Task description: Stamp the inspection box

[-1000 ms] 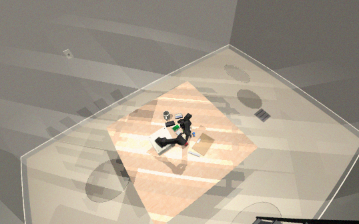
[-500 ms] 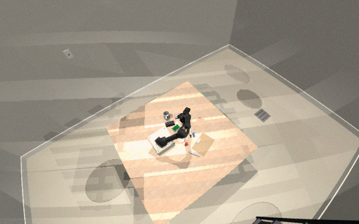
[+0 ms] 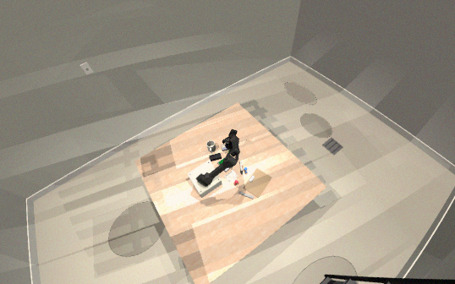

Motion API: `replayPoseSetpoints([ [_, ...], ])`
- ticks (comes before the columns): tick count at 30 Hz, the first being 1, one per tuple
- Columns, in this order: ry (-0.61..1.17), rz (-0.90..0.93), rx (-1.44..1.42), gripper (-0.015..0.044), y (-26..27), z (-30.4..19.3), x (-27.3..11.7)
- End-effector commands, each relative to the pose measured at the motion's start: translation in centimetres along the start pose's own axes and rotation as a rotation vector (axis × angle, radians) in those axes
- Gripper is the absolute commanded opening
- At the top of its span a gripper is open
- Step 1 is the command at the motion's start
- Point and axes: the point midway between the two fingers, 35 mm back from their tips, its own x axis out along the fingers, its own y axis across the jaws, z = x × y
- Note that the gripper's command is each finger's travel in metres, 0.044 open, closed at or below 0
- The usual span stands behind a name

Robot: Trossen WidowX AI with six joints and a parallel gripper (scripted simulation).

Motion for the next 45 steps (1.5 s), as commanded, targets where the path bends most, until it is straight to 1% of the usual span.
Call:
replayPoseSetpoints([
  [1,0.008,-0.002,0.0,0.0,2.1,-0.1,0.5],
  [7,0.008,-0.006,0.002,0.0,4.3,-0.2,0.8],
  [12,0.008,-0.005,0.002,0.0,4.3,-0.1,1.0],
  [45,0.008,-0.007,0.001,0.0,4.2,-0.1,6.5],
])
